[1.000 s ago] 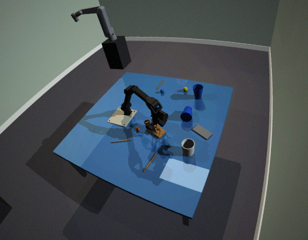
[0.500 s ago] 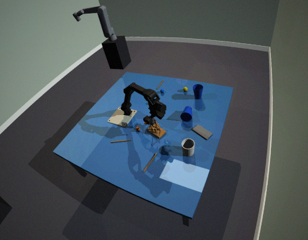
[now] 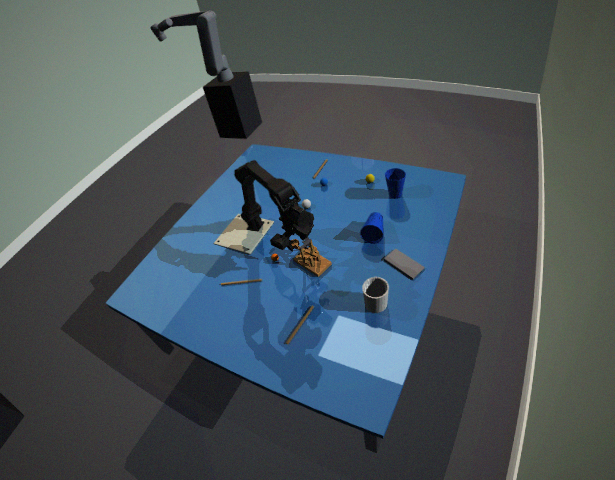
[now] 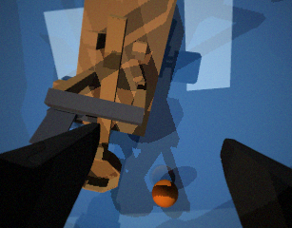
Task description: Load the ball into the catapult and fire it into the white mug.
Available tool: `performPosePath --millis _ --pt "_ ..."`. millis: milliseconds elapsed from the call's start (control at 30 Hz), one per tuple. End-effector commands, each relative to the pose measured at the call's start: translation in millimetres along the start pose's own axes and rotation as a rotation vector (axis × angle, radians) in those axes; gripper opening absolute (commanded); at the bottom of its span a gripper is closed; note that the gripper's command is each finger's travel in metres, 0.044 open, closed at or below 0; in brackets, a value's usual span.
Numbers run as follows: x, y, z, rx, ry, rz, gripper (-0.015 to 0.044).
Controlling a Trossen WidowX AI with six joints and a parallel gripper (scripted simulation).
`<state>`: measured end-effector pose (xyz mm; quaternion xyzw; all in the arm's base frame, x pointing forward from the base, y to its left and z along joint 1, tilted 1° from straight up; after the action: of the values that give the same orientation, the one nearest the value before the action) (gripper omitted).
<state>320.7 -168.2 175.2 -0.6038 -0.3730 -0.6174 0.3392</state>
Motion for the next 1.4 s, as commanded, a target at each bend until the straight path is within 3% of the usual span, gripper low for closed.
performPosePath --millis 0,367,1367 --pt "-15 -30 -21 0.058 -0.003 0.013 0.0300" --pt "-67 -119 -57 0.204 0.001 0.049 0.0300" --pt "-109 -121 -59 0.207 0.001 0.050 0.0300"
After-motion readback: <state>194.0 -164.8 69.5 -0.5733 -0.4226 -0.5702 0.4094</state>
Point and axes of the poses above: the point midway between the two fingers, 35 mm back from their tips, its own x axis back along the fingers, its own z axis across the jaws, y = z × x, the point moved 1 cm from there along x, back along the fingers, and after that the axes turned 14 degrees about -x, right-handed, at the moved point
